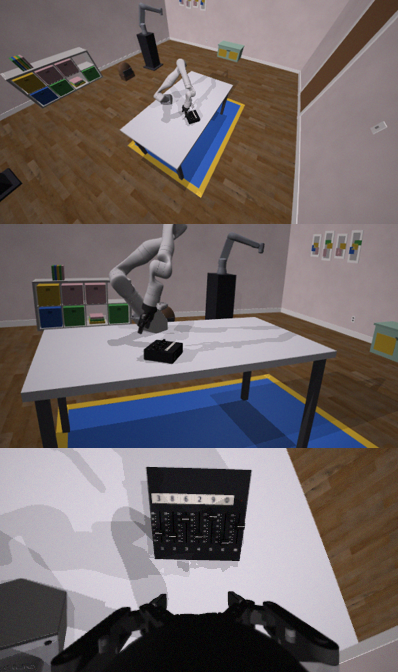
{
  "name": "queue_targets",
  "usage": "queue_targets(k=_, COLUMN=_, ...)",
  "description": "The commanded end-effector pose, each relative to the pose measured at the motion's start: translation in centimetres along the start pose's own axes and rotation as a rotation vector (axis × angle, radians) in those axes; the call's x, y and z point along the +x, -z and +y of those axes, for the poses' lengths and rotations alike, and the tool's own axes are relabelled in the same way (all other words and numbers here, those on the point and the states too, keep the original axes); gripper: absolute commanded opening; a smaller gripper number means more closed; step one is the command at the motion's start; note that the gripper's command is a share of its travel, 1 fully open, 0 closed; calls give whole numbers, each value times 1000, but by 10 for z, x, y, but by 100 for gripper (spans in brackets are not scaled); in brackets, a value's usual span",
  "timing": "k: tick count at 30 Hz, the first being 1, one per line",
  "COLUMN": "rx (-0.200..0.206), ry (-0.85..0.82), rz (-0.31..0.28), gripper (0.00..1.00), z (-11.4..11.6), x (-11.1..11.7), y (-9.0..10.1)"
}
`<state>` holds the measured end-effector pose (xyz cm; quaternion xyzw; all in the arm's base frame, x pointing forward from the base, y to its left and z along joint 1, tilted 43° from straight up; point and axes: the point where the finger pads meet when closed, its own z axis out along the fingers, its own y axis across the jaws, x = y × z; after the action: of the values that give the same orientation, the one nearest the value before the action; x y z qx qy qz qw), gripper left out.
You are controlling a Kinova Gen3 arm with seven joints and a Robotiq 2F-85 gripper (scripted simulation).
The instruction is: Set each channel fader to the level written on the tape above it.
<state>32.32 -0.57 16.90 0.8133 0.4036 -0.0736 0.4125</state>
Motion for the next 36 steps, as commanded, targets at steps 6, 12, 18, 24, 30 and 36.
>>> queue_targets(k=6, rx=4, ry=-20, rz=0, gripper=100, z=-1, x=-1, y=-1)
queue_targets(k=12, rx=4, ry=-20, rz=0, gripper=100, z=-1, x=-1, y=-1)
queue_targets(k=18, rx=4, ry=-20, rz=0, gripper=100, z=-1, x=-1, y=-1)
queue_targets(k=24, rx=4, ry=-20, rz=0, gripper=100, z=-1, x=-1, y=-1)
queue_targets(k=30, rx=4, ry=-9, rz=0, gripper=100, z=-1, x=-1, y=0)
queue_targets(k=36, rx=6, ry=57, rz=2, gripper=100, z=-1, x=0, y=1)
